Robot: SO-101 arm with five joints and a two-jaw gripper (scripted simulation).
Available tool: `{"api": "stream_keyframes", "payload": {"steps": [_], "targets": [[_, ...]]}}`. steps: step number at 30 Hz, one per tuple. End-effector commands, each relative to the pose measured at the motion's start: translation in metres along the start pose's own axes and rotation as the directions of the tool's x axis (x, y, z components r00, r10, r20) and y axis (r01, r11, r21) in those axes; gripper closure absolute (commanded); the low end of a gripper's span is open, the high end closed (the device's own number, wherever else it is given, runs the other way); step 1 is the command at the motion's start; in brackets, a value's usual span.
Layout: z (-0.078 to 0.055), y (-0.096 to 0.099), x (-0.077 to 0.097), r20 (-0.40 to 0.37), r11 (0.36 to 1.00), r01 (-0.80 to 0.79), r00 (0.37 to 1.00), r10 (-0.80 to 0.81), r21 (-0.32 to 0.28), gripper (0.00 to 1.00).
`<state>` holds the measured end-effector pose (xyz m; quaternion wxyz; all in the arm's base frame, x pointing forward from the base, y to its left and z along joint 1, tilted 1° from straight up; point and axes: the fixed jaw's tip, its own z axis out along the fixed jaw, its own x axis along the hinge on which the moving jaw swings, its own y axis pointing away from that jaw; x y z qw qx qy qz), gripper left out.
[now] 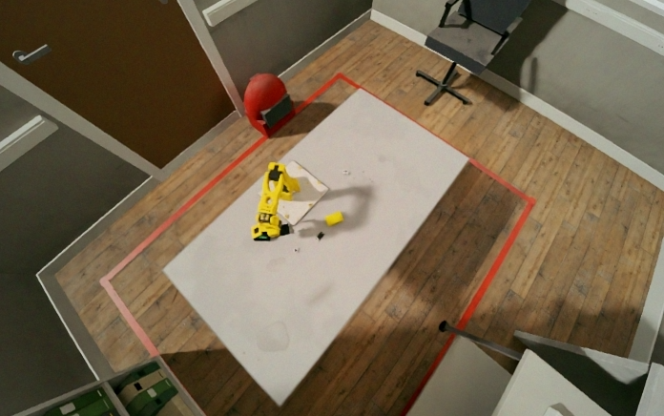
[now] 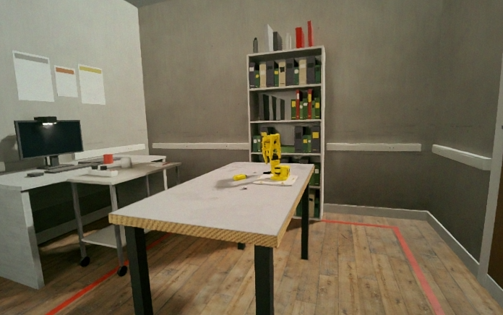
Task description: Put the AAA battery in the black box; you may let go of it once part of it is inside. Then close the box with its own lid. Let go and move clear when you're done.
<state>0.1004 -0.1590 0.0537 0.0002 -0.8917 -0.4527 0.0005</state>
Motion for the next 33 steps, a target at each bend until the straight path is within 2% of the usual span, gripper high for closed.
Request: {"api": "stream_keyframes", "payload": {"steps": [1,33], "targets": [[-0.0010,-0.0001,0.0019,-0.001,1.000,-0.001,1.000,0.001,0.000,0.70],[-0.0038,0.0025,0.0007,-0.001,1.000,-0.001,1.000,0.001,0.000,0.70]]}}
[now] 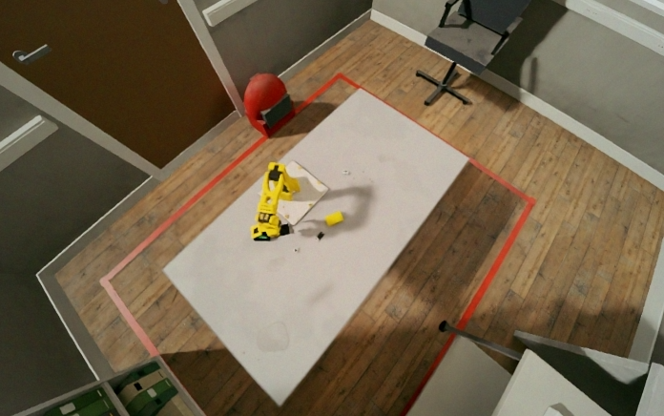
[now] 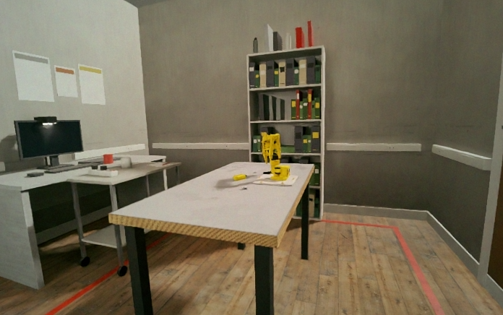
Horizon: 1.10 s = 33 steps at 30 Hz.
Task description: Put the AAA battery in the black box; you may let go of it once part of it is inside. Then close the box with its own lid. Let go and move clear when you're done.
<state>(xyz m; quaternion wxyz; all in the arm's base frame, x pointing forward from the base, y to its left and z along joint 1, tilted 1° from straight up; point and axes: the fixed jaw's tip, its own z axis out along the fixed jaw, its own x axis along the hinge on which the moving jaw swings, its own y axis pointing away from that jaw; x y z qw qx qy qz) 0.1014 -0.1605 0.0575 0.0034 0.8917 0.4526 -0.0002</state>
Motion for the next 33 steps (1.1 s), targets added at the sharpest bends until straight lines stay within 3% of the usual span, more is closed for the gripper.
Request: {"api": "stream_keyframes", "payload": {"steps": [1,18,33], "targets": [[0.000,0.001,0.001,-0.004,1.000,-0.001,1.000,0.001,0.007,0.70],[0.013,0.003,0.001,-0.004,1.000,-0.001,1.000,0.001,0.007,0.70],[0.047,0.002,0.001,-0.004,1.000,-0.001,1.000,0.001,0.007,0.70]]}}
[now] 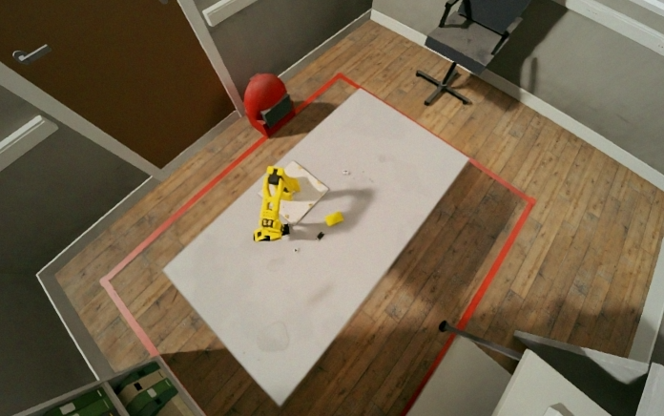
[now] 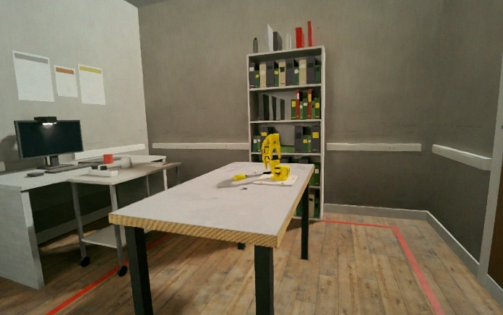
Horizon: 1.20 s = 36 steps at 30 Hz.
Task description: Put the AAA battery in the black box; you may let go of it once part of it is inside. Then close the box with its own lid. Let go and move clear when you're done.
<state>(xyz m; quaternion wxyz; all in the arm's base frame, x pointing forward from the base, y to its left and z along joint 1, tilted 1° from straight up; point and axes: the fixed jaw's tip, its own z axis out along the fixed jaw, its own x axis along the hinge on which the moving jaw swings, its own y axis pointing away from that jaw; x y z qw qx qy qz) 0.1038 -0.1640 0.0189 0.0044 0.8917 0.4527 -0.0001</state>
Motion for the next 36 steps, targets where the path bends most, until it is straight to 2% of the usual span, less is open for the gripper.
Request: {"api": "stream_keyframes", "payload": {"steps": [1,12,36], "targets": [[0.008,-0.001,0.003,-0.004,1.000,-0.001,1.000,0.001,0.008,0.70],[0.019,-0.003,0.003,-0.004,1.000,-0.001,1.000,0.001,0.008,0.70],[0.020,-0.003,0.003,-0.004,1.000,-0.001,1.000,0.001,0.008,0.70]]}}
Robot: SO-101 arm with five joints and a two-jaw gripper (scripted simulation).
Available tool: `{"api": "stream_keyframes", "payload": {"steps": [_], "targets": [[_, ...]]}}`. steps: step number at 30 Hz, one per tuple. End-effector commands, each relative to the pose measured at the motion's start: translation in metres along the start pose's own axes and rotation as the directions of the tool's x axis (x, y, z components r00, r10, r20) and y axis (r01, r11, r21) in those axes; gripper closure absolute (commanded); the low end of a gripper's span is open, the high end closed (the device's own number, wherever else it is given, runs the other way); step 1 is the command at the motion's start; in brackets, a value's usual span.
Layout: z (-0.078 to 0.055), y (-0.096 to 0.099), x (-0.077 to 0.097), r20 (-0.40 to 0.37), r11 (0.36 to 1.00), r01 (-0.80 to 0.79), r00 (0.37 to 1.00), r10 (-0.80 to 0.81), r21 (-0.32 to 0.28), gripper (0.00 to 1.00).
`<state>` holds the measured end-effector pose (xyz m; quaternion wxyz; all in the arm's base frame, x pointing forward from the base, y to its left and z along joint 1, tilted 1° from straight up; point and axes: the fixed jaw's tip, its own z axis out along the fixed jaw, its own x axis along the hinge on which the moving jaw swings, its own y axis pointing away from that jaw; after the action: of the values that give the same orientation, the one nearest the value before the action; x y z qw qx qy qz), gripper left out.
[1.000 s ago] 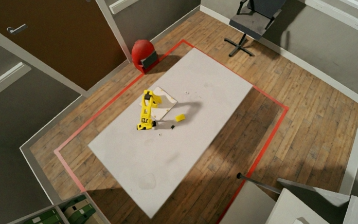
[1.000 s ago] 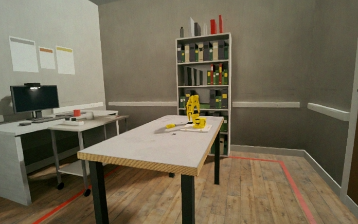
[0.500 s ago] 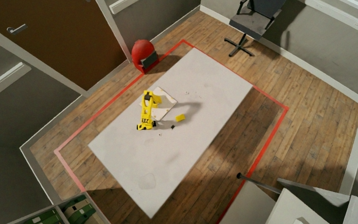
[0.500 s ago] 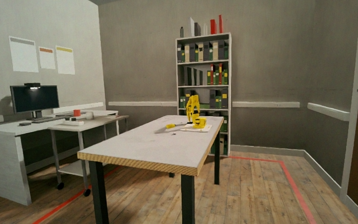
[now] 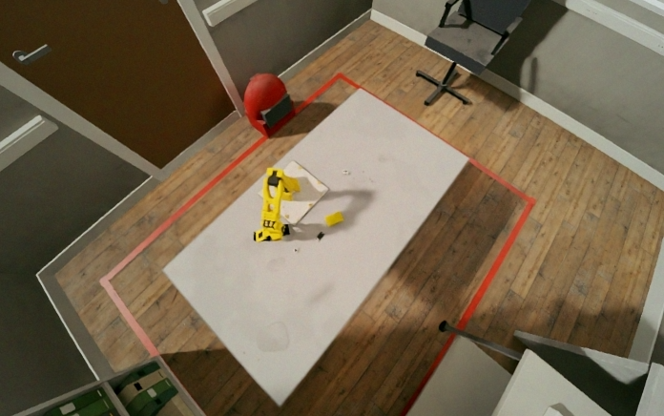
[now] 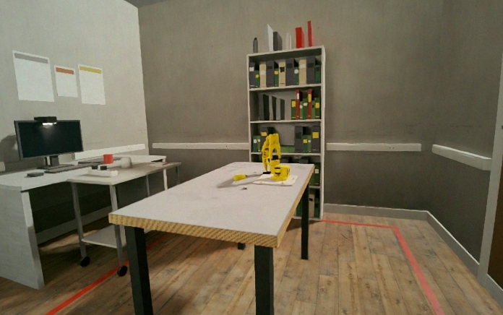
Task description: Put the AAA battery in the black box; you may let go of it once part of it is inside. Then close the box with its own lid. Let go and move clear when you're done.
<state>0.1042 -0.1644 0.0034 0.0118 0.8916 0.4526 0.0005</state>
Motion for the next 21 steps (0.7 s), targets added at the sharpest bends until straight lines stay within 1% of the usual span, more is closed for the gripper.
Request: {"api": "stream_keyframes", "payload": {"steps": [1,12,21], "targets": [[0.0043,-0.0038,0.0035,-0.010,1.000,-0.001,1.000,0.001,0.022,0.70],[0.0104,-0.0089,0.0057,-0.010,1.000,-0.001,1.000,0.001,0.022,0.70],[0.0108,-0.0093,0.0059,-0.010,1.000,-0.001,1.000,0.001,0.022,0.70]]}}
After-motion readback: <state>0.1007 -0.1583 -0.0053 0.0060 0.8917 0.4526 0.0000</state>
